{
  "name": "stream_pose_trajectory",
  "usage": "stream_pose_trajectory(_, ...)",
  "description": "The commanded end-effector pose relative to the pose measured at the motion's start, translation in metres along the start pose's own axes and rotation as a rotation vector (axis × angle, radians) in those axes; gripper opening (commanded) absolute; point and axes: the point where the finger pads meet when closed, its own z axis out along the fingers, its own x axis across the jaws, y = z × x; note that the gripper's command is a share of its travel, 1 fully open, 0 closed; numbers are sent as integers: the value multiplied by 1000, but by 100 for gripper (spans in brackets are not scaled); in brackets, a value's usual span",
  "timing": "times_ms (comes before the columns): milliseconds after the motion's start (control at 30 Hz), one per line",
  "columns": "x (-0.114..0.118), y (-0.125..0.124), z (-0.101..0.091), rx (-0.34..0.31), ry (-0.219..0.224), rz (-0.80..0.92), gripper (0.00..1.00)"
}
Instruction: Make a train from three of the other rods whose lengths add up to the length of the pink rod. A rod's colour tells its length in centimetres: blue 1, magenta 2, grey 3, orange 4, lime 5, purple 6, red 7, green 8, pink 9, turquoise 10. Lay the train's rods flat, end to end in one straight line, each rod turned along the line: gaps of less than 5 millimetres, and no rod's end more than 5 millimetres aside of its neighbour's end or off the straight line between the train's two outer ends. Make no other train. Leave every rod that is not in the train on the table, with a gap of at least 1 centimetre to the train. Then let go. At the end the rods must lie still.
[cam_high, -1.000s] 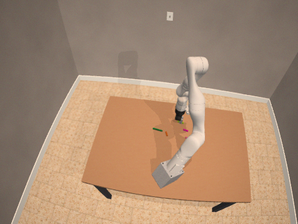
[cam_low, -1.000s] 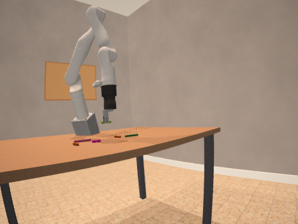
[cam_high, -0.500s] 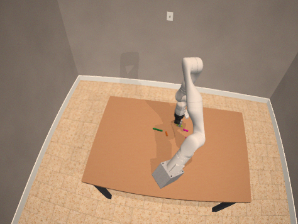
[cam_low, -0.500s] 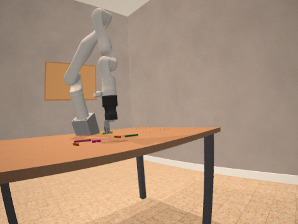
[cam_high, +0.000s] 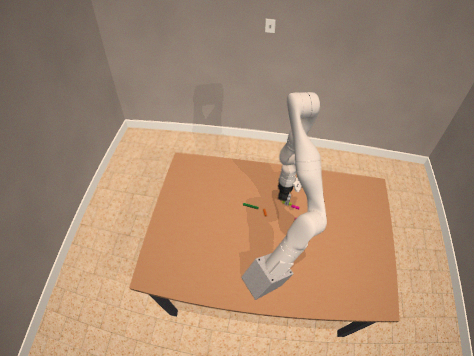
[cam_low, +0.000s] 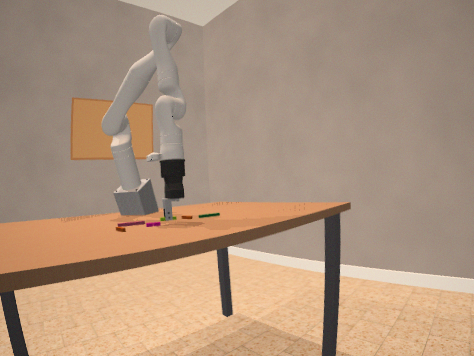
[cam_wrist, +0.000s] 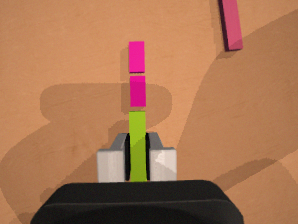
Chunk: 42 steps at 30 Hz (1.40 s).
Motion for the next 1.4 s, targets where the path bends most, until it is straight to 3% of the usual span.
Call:
stream_pose_trajectory(0,0,0,0,0,0,1,24)
stream_pose_trajectory(1367,0,0,6,0,0,1,24)
